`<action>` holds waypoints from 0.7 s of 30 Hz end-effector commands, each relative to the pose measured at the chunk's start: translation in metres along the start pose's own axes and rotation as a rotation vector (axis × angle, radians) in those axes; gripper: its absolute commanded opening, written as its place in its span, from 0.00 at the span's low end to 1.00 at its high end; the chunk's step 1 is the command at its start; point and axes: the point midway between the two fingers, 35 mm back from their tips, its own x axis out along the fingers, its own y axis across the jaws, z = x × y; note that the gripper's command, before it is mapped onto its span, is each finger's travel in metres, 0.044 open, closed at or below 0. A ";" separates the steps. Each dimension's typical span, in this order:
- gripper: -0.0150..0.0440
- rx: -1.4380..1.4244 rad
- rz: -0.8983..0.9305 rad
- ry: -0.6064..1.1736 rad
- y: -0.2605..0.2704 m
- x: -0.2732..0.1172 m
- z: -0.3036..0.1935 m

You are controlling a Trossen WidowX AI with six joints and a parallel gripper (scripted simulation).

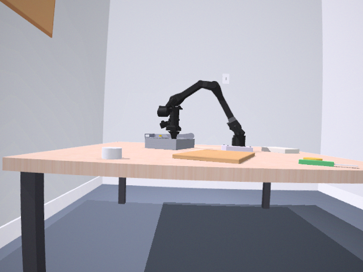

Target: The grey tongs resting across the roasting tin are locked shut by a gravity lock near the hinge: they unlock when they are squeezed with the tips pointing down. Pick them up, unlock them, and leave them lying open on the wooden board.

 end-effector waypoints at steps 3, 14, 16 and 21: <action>0.00 0.001 0.000 -0.003 -0.001 -0.031 0.006; 0.00 0.003 0.001 -0.004 0.000 -0.127 0.000; 0.00 0.003 0.001 -0.004 0.000 -0.127 0.000; 0.00 0.003 0.001 -0.004 0.000 -0.127 0.000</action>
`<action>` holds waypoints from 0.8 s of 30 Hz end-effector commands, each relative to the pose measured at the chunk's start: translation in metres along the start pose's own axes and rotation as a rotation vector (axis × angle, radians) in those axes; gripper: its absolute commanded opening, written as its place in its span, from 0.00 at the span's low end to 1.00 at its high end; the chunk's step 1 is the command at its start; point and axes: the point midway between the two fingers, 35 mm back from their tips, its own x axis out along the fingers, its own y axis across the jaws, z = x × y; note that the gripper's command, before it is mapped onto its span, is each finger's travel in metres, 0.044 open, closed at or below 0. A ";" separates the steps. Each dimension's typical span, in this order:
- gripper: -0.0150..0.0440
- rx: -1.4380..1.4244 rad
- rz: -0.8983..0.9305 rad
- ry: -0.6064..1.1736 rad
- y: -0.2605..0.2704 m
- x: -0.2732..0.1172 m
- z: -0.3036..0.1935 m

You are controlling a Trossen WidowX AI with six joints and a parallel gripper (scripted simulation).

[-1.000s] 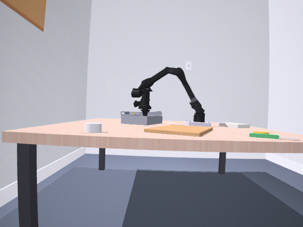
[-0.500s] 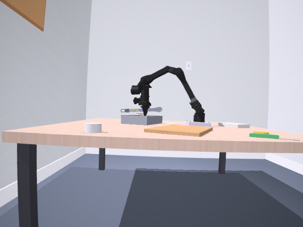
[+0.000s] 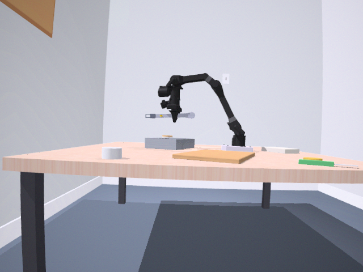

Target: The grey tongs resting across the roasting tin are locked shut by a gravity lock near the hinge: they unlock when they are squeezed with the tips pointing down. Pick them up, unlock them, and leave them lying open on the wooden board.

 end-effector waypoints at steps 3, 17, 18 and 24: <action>0.00 -0.007 0.001 0.002 0.003 0.000 0.001; 0.00 -0.196 0.007 -0.007 0.087 -0.002 0.005; 0.00 -0.206 0.009 -0.008 0.093 -0.002 0.004; 0.00 -0.294 0.012 -0.009 0.134 -0.003 0.000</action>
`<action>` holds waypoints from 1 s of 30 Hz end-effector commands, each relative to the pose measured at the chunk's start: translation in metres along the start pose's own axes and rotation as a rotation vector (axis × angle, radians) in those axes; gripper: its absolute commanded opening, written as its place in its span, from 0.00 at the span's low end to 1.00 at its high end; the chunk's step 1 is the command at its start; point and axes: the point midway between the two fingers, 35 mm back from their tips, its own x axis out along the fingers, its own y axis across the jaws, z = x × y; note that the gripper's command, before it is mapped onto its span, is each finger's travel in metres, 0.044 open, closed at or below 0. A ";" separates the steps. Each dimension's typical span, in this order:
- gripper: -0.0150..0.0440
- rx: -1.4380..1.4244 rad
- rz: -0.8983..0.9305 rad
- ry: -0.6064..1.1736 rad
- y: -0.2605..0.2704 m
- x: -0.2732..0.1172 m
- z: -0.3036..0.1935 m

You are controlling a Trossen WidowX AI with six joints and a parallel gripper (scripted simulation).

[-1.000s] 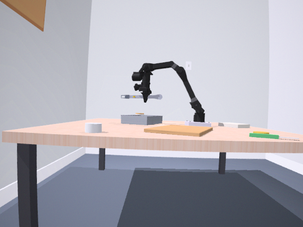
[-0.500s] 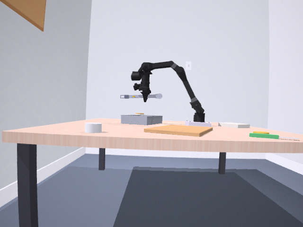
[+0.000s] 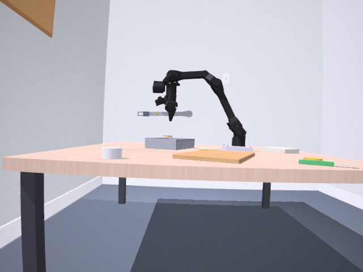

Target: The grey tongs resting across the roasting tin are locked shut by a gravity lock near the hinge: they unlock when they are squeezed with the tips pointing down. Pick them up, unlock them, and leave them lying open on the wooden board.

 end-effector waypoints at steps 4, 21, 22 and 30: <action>0.00 -0.107 0.009 -0.008 0.051 -0.002 0.004; 0.00 -0.344 0.015 -0.009 0.162 -0.005 -0.010; 0.00 -0.357 0.015 -0.009 0.168 -0.005 -0.012; 0.00 -0.396 0.018 -0.009 0.186 -0.005 -0.017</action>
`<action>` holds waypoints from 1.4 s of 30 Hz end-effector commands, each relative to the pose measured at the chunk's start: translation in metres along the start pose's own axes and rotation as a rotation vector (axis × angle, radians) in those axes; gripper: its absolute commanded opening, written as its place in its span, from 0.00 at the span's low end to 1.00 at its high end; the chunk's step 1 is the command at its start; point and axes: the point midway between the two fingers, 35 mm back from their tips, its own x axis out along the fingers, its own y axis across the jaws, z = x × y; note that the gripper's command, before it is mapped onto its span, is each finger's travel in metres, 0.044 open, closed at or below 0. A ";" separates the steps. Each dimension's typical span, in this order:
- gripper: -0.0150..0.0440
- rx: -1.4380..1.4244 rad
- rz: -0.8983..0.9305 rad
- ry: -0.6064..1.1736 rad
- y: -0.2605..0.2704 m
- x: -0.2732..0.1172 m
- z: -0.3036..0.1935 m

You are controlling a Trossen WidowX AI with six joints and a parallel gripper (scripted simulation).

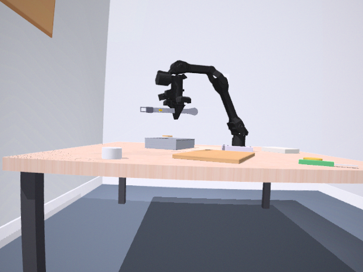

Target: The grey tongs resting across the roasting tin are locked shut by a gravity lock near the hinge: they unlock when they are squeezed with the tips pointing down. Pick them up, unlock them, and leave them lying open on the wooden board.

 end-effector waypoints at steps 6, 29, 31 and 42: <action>0.00 -0.066 0.003 -0.007 0.036 -0.002 0.000; 0.00 -0.396 0.020 -0.010 0.182 -0.004 -0.038; 0.00 -0.425 0.021 -0.009 0.194 -0.004 -0.044; 0.00 -0.587 0.025 -0.006 0.256 -0.005 -0.084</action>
